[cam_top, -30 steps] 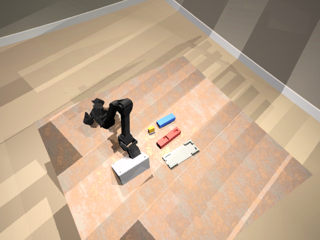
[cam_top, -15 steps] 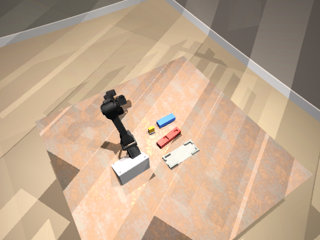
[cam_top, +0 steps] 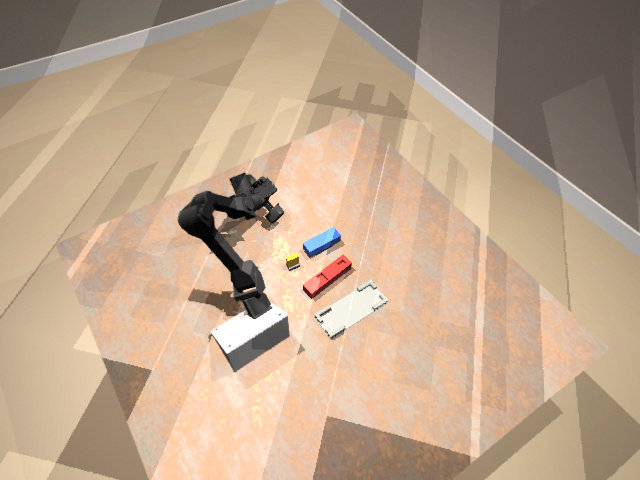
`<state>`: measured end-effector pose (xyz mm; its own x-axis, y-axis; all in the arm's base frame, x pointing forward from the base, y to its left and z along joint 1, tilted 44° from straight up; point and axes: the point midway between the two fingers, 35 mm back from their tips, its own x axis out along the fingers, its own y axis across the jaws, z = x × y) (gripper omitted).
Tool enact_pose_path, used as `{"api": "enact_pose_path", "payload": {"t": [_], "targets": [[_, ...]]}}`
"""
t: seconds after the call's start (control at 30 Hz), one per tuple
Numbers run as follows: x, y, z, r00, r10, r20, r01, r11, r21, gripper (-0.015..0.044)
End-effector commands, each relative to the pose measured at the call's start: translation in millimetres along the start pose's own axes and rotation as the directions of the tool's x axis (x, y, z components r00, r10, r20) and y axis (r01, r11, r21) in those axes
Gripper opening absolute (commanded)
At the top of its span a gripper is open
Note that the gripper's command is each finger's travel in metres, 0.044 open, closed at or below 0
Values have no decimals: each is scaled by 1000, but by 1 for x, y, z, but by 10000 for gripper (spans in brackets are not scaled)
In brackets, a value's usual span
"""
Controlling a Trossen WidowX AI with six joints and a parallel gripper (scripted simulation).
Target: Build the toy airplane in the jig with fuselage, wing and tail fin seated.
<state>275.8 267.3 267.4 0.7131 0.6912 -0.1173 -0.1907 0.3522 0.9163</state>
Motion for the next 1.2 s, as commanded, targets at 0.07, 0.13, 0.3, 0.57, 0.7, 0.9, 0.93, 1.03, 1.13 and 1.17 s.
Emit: {"api": "enact_pose_path", "payload": {"t": [0.07,0.13,0.3,0.57,0.7,0.9,0.93,1.03,1.13,1.17], "targets": [[7,-76,55,959,-283,26,282,935,-215,440],[3,-103,73,927,-375,22,367,890,-273,440],[-23,-170,110,818,-575,-39,516,761,-393,440],[-89,-252,134,634,-732,-250,573,662,-483,440],[-128,-280,133,561,-727,-397,550,685,-478,440],[-185,-300,127,539,-598,-593,470,798,-377,440],[-194,-301,126,547,-564,-618,452,821,-349,440],[-217,-300,125,588,-461,-665,395,881,-262,440],[-221,-299,125,597,-442,-669,383,890,-246,440],[-221,-299,125,597,-442,-669,383,890,-246,440]]}}
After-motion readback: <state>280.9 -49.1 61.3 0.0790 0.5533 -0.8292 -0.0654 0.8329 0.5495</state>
